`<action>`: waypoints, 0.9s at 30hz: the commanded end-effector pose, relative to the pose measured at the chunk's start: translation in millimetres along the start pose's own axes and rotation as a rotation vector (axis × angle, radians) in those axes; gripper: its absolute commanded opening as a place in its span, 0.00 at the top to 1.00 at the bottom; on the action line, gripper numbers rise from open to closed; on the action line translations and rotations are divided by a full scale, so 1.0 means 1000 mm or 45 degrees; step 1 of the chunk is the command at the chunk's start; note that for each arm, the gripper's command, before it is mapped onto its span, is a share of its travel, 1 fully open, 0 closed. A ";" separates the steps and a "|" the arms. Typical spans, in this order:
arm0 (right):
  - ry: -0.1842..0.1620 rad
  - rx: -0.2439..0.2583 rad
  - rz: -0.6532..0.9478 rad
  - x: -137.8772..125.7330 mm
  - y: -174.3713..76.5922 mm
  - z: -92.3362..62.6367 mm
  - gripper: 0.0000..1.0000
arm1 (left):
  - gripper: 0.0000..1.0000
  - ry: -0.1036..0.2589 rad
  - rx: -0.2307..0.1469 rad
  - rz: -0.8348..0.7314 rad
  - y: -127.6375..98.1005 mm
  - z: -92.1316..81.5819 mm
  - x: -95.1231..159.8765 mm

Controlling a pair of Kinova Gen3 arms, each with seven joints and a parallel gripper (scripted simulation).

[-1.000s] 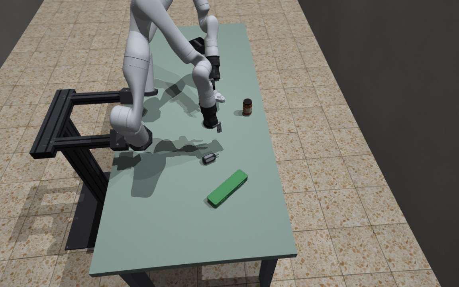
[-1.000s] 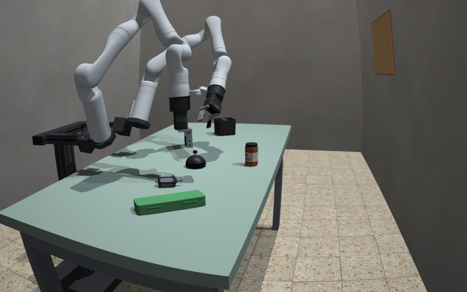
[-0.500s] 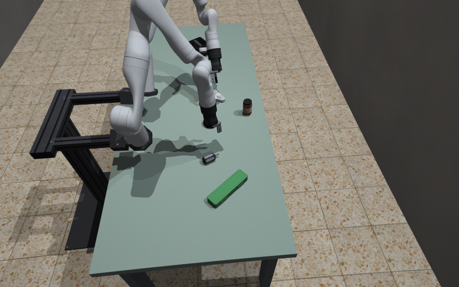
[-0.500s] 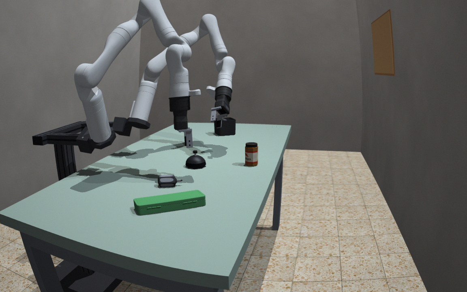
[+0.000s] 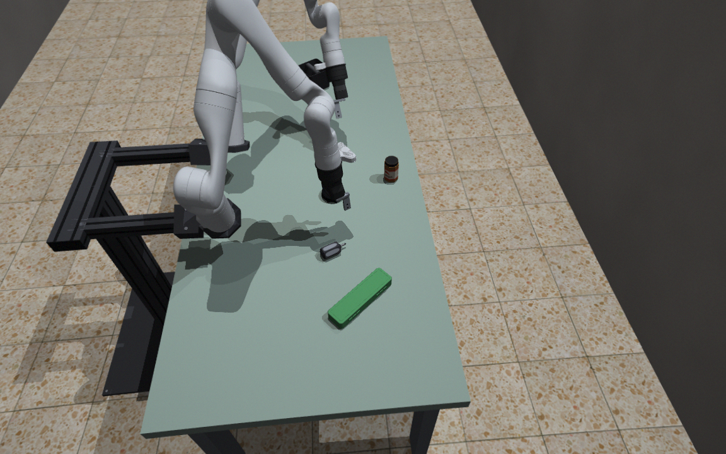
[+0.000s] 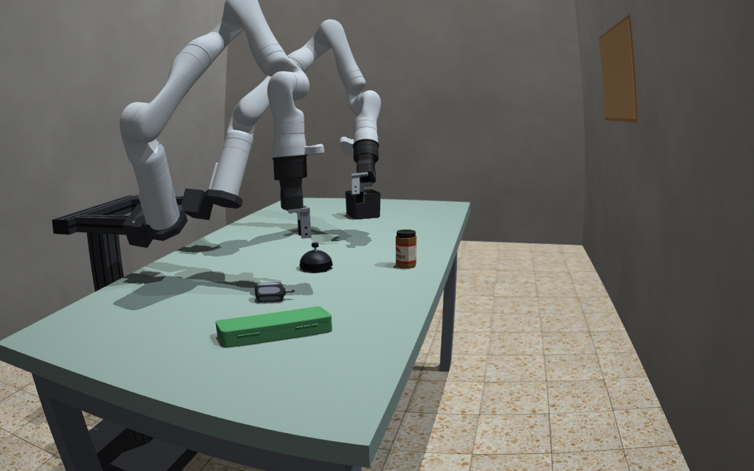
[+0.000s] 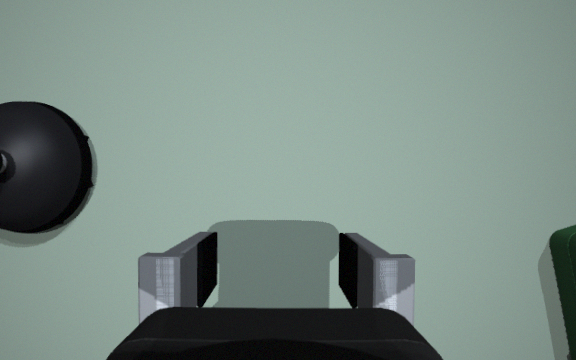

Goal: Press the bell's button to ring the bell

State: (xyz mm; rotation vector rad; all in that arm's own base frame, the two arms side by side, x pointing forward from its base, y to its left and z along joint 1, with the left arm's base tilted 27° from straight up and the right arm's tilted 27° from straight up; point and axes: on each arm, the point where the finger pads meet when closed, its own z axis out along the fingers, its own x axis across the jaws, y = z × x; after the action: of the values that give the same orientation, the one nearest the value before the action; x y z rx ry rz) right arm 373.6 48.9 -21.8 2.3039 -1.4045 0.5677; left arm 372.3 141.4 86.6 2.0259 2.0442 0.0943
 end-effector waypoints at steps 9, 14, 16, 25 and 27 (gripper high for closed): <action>0.000 0.002 0.000 0.000 0.000 0.000 0.00 | 0.00 0.093 -0.034 -0.203 -0.006 -0.037 0.056; 0.000 0.002 0.000 0.000 0.000 0.000 0.00 | 0.00 0.137 -0.051 -0.301 -0.012 -0.056 0.081; 0.000 0.002 0.000 0.000 0.000 0.000 0.00 | 0.00 0.156 -0.058 -0.344 -0.016 -0.065 0.092; 0.000 0.002 0.000 0.000 0.000 0.000 0.00 | 0.00 0.238 -0.088 -0.526 -0.035 -0.103 0.135; 0.000 0.002 0.000 0.000 0.000 0.000 0.00 | 0.00 0.245 -0.091 -0.542 -0.037 -0.106 0.138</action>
State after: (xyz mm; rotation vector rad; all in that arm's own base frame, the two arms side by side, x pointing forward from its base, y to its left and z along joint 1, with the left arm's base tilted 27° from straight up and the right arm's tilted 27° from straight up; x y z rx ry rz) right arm 373.6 48.9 -21.8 2.3039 -1.4045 0.5677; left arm 318.5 282.8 155.3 1.5844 2.4774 0.2703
